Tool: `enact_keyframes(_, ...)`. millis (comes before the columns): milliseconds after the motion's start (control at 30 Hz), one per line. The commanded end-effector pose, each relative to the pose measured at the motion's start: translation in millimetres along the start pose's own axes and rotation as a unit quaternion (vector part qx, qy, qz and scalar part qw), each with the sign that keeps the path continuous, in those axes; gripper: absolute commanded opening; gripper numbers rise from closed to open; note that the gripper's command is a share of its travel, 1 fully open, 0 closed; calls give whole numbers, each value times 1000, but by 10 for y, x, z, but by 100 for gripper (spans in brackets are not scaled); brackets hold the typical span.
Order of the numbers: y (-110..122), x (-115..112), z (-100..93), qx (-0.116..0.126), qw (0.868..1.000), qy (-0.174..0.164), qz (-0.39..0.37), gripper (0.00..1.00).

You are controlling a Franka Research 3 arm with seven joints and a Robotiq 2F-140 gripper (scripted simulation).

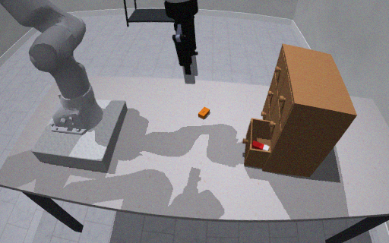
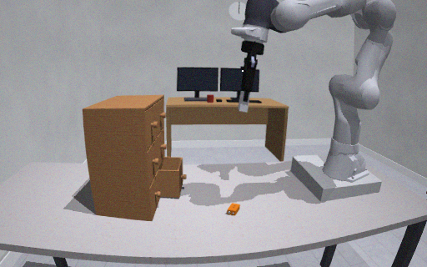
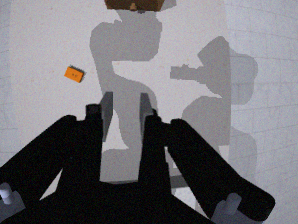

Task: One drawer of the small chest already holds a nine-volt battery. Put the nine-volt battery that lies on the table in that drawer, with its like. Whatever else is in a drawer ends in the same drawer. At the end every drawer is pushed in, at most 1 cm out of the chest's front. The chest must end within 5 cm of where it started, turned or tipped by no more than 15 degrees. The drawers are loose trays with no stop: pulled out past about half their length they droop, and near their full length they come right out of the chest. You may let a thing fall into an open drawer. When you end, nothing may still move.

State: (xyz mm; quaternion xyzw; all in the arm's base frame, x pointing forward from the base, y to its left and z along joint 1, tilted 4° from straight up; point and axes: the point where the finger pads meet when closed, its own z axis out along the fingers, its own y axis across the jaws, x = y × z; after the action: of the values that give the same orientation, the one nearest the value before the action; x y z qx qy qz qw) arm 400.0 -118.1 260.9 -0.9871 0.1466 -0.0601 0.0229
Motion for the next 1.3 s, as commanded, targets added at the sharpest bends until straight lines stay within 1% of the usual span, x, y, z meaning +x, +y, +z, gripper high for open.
enact_keyframes(0,-2,-283,30,1,998,-62,-3,20)
enact_keyframes(100,-1,-292,19,1,998,-66,-3,20)
enact_keyframes(800,-1,-292,18,1,998,-66,-3,20)
enact_keyframes(833,3,-287,18,-1,998,-65,-1,100)
enact_keyframes(1267,3,-287,18,-1,998,-65,-1,100)
